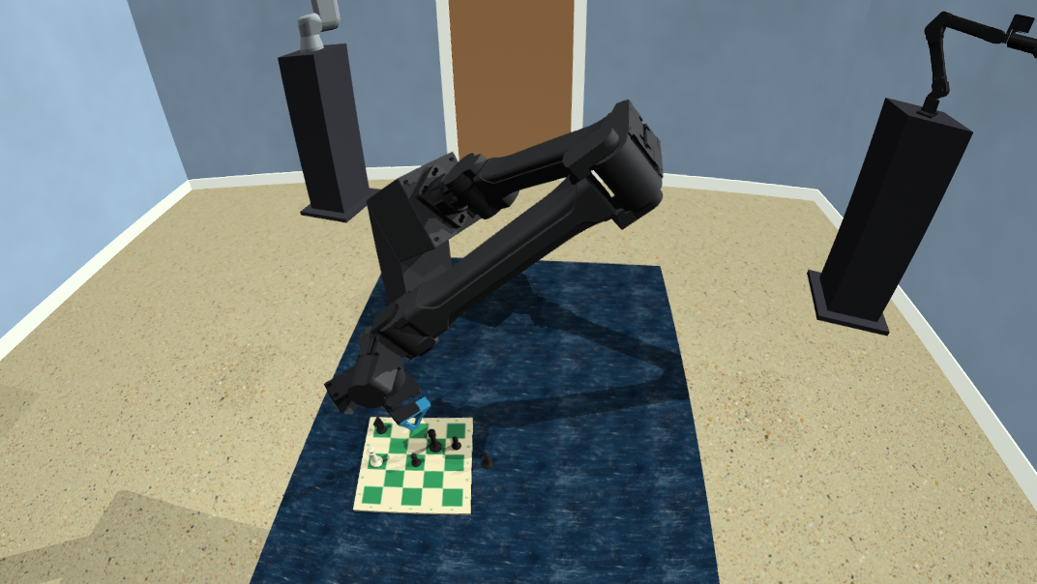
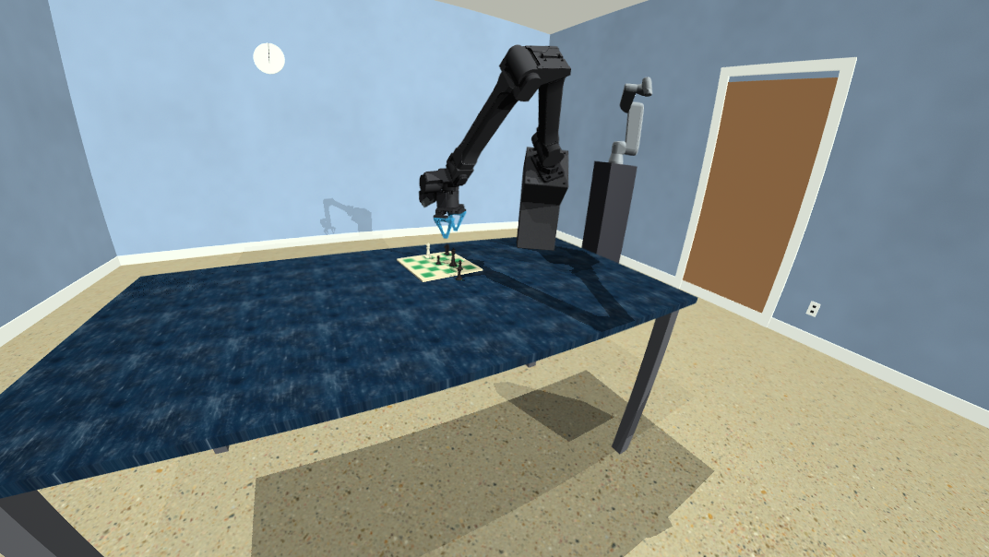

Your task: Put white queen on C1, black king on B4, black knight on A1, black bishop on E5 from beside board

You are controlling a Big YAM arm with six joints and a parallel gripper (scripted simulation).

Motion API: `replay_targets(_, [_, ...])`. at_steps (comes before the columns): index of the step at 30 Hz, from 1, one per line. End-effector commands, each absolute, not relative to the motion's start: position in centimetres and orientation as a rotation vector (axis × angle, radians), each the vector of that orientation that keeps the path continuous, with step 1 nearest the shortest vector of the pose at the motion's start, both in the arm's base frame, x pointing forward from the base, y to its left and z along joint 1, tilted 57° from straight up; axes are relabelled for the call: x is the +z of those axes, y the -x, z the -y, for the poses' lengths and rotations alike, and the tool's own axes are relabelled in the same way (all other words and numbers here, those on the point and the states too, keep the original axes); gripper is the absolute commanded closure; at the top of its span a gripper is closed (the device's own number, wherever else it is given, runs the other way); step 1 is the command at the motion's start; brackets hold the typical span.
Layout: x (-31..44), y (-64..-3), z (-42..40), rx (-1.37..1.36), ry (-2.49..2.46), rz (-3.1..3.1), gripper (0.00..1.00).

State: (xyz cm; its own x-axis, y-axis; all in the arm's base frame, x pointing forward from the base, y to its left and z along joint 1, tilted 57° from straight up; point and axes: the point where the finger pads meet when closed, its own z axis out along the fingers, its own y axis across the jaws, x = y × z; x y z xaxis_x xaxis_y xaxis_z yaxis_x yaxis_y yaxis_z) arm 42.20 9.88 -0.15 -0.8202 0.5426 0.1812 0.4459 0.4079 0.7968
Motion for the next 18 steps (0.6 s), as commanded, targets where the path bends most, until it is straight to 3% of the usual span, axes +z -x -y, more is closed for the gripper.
replay_targets(1, [5.7, -43.4, -13.3, 1.43, -1.146, -2.479, 0.0])
replay_targets(14, [14.0, -41.1, -19.9, 1.53, -1.456, -2.38, 0.0])
replay_targets(15, [14.0, -41.2, -19.7, 1.529, -1.461, -2.374, 0.65])
replay_targets(18, [12.8, -41.7, -18.7, 1.507, -1.514, -2.362, 0.65])
